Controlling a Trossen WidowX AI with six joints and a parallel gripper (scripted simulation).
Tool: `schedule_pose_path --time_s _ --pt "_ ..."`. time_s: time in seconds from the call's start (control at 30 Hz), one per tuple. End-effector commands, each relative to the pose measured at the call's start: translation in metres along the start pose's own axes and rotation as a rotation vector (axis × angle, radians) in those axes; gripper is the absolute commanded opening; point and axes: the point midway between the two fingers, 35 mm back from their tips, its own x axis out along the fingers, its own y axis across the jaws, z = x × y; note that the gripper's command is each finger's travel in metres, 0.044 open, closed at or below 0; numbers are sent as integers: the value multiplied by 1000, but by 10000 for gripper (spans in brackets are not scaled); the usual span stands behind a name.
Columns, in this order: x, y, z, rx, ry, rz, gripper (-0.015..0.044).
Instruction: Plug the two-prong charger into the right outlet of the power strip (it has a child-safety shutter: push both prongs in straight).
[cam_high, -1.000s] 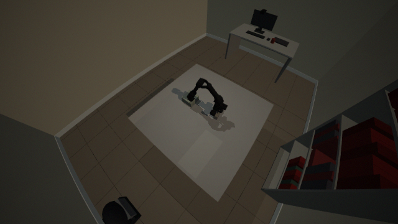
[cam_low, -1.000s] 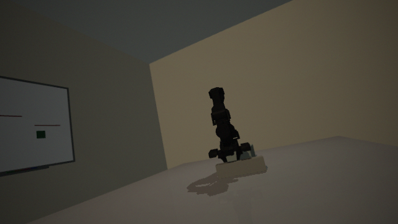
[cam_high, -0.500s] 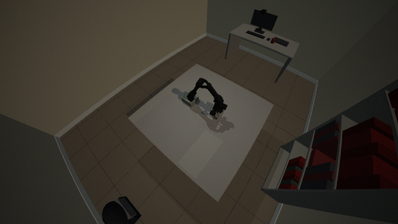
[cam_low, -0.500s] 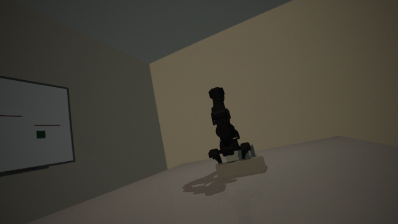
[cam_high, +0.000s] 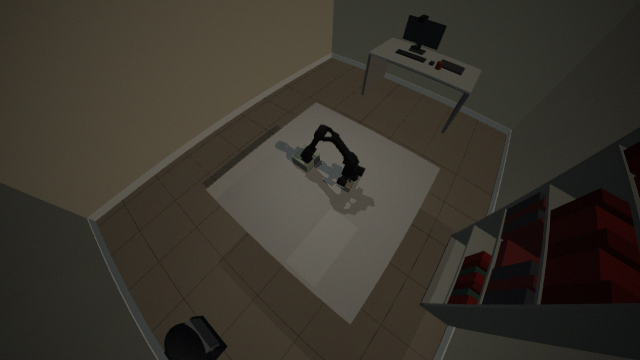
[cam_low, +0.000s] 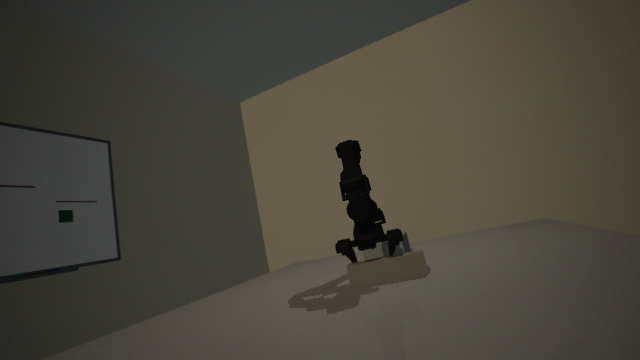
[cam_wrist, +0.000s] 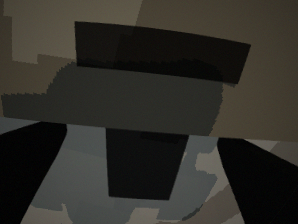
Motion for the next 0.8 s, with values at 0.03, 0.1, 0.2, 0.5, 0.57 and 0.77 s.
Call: schedule_pose_path --time_s 0.03,0.1,0.2,0.5,0.57,0.77 --pt "1 0 -3 0 0 2 440" --pt "1 0 -3 0 -2 2 440" --pt "2 0 -4 0 -5 2 440" --pt "2 0 -6 0 -12 2 440" --pt "2 0 -6 0 -14 2 440" --pt "2 0 -8 1 -19 3 440"
